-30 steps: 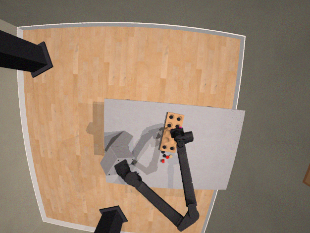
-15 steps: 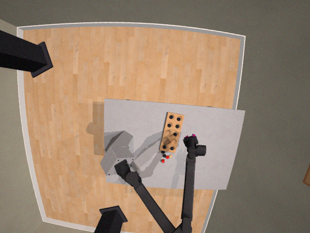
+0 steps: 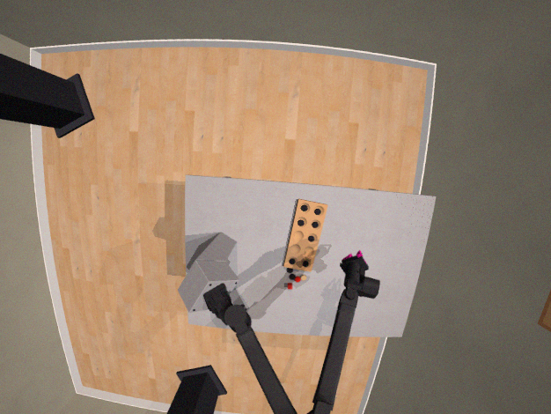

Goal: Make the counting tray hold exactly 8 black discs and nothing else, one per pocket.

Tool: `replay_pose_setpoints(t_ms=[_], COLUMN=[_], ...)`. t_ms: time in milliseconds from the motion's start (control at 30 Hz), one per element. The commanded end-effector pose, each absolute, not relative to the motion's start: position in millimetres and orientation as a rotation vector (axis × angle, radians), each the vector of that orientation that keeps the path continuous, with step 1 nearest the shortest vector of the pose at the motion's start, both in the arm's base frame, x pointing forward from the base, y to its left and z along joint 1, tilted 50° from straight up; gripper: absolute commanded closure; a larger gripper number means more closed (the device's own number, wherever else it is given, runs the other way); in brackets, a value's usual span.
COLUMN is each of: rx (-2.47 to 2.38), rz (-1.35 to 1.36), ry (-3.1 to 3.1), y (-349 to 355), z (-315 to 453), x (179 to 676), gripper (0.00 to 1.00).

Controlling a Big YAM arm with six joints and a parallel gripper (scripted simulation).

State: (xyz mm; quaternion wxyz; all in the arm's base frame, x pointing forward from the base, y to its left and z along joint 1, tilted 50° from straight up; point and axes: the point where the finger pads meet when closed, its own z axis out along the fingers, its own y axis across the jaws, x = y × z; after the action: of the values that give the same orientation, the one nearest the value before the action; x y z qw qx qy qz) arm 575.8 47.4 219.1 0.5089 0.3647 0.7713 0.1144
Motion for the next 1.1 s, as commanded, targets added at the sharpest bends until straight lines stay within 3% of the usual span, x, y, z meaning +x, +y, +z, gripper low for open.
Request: replay_pose_setpoints(t_ms=[0,300,333,533,567,800,833,1067], rx=[0.734,0.641,0.547,0.549,0.453,0.455,0.359,0.360], rz=[0.271,0.259,0.242,0.235,0.217,0.211,0.185,0.184], ry=[1.794,1.776,1.745,1.764,1.712,1.733,1.673,1.677], y=[37,31,25,26,20,20,14,14], z=[284,315,348,338,381,370,415,414], x=[584,582,578,581,572,576,563,563], gripper=[0.56,0.56,0.56,0.56,0.56,0.56,0.56,0.56])
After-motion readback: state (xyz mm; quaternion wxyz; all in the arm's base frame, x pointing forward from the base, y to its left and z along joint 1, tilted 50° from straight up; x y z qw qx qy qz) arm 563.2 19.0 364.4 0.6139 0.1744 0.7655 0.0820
